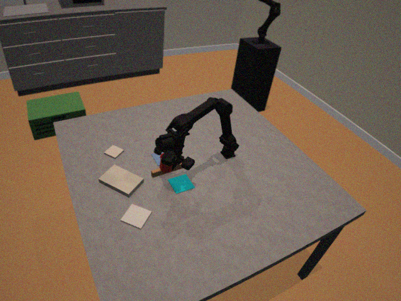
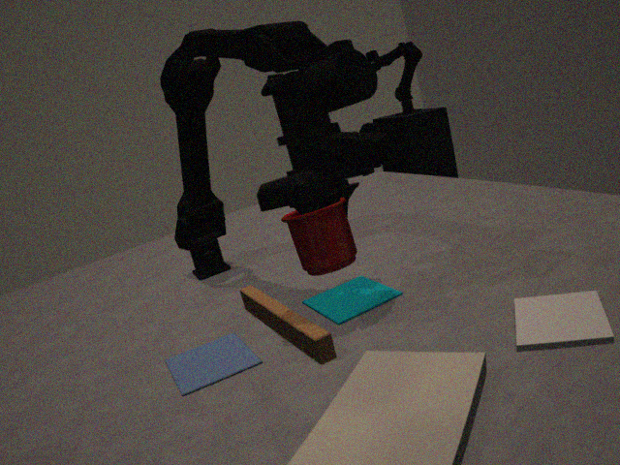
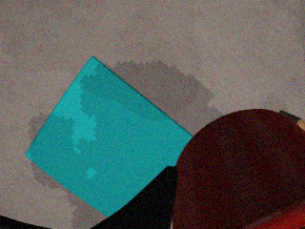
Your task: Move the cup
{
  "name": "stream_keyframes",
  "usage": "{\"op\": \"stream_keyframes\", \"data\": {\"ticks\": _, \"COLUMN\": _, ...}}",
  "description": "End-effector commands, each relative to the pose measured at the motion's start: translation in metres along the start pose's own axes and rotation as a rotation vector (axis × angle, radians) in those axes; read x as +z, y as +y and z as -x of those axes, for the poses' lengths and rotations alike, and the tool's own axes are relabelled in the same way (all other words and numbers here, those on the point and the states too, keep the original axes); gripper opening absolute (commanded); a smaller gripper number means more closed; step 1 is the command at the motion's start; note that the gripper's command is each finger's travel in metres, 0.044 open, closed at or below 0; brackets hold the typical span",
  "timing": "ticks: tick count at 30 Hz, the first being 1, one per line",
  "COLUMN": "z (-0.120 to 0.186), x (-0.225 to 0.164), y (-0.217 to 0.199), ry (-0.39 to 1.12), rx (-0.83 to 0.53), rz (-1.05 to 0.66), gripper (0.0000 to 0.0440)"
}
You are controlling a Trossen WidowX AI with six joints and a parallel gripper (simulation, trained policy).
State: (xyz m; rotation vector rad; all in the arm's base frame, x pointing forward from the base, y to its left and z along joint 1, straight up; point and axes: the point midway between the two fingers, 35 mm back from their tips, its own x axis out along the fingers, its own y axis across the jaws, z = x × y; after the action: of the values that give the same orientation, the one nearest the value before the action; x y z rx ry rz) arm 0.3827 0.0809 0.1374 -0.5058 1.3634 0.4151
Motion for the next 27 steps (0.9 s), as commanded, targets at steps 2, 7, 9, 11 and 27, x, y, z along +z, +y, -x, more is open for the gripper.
{"op": "stream_keyframes", "data": {"ticks": 2, "z": -0.003, "x": 0.007, "y": 0.017, "ry": -0.011, "rx": 0.007, "rz": 0.011, "gripper": 0.0}}
{"op": "stream_keyframes", "data": {"ticks": 7, "z": -0.01, "x": 0.011, "y": 0.034, "ry": -0.012, "rx": 0.009, "rz": 0.022, "gripper": 0.0}}
{"op": "stream_keyframes", "data": {"ticks": 9, "z": -0.014, "x": 0.01, "y": 0.039, "ry": -0.01, "rx": 0.009, "rz": 0.023, "gripper": 0.0}}
{"op": "stream_keyframes", "data": {"ticks": 11, "z": -0.019, "x": 0.009, "y": 0.043, "ry": -0.006, "rx": 0.008, "rz": 0.023, "gripper": 0.0}}
{"op": "stream_keyframes", "data": {"ticks": 27, "z": -0.061, "x": -0.01, "y": 0.068, "ry": 0.024, "rx": 0.004, "rz": 0.0, "gripper": 0.0002}}
